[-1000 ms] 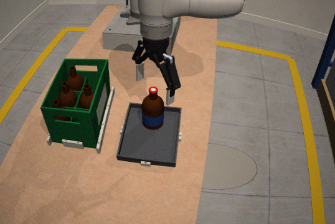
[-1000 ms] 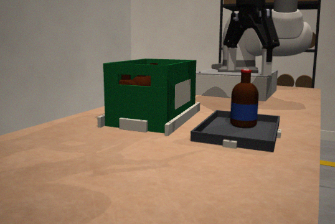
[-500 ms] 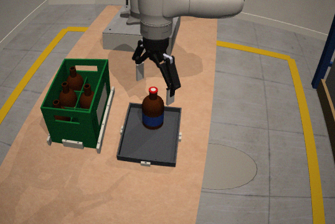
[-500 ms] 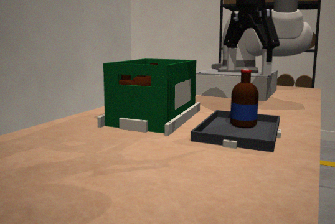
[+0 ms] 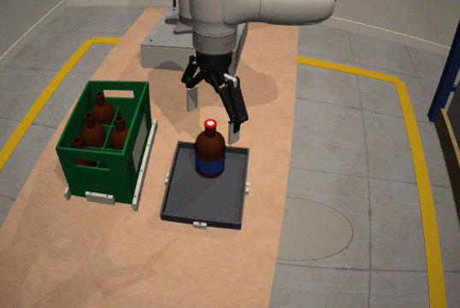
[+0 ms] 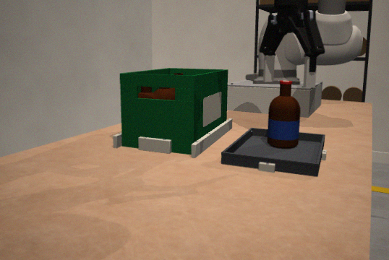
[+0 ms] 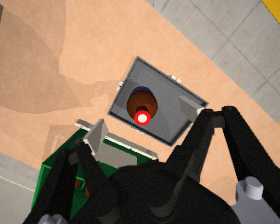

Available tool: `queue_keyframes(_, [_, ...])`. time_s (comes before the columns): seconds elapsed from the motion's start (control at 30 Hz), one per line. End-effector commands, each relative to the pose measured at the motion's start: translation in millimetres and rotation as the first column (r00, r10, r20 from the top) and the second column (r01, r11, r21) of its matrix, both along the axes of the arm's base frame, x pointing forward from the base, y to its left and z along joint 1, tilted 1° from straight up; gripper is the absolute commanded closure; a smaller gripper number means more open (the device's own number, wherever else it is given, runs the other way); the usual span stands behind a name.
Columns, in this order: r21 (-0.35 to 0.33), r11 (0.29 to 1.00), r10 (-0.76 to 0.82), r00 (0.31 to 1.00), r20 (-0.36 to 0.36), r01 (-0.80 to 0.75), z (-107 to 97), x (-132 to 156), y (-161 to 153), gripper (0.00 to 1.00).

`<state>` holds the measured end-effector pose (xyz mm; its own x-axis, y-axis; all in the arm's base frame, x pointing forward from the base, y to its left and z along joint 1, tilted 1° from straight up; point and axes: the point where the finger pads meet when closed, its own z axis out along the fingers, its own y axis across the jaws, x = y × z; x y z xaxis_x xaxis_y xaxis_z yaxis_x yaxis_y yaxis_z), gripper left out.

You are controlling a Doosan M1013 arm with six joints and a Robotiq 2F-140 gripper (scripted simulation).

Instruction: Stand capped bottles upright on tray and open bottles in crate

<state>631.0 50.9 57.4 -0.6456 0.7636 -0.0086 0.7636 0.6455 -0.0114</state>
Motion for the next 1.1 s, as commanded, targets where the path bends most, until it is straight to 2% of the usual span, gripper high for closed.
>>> queue_keyframes(0.0, [0.000,1.000,0.000,1.000,0.000,0.000,0,0,0,0.00])
queue_keyframes(0.27, [0.000,1.000,0.000,1.000,0.000,0.000,0,0,0,0.00])
queue_keyframes(0.77, [0.000,1.000,0.000,1.000,0.000,0.000,50,0,1,0.00])
queue_keyframes(1.07, [0.000,1.000,0.000,1.000,0.000,0.000,53,0,1,0.00])
